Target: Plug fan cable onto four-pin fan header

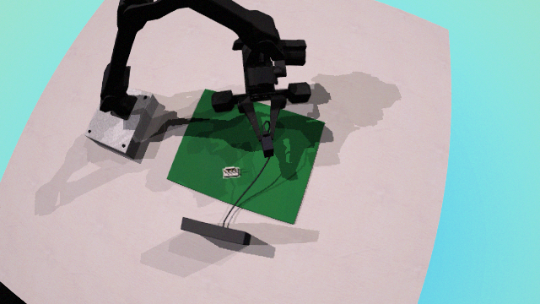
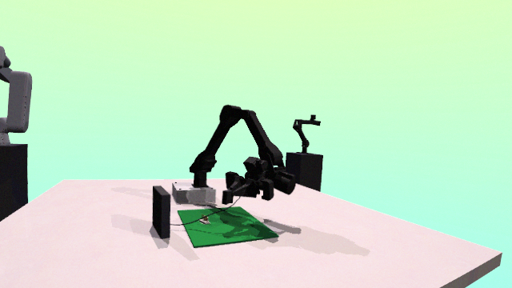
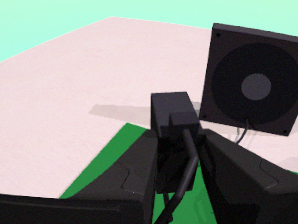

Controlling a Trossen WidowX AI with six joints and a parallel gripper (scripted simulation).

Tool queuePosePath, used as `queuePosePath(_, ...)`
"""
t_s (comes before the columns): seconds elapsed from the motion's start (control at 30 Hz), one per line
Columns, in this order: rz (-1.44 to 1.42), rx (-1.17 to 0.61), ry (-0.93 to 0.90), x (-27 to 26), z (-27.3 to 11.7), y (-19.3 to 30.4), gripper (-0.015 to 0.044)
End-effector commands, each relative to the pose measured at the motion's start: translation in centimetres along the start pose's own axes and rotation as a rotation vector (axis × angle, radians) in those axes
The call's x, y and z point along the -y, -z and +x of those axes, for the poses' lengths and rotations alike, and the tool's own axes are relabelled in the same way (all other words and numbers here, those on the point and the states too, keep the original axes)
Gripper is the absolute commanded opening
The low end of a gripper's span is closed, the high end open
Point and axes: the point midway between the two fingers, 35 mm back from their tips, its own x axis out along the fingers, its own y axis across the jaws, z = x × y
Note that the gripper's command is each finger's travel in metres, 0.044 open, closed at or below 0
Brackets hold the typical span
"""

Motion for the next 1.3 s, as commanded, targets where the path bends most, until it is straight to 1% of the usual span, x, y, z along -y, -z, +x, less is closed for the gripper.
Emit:
queuePosePath(0.0, 0.005, -0.001, 0.000, 0.0, -0.1, 0.3, 0.0000)
queuePosePath(1.27, 0.005, -0.002, 0.000, -0.1, 0.3, 3.7, 0.0000)
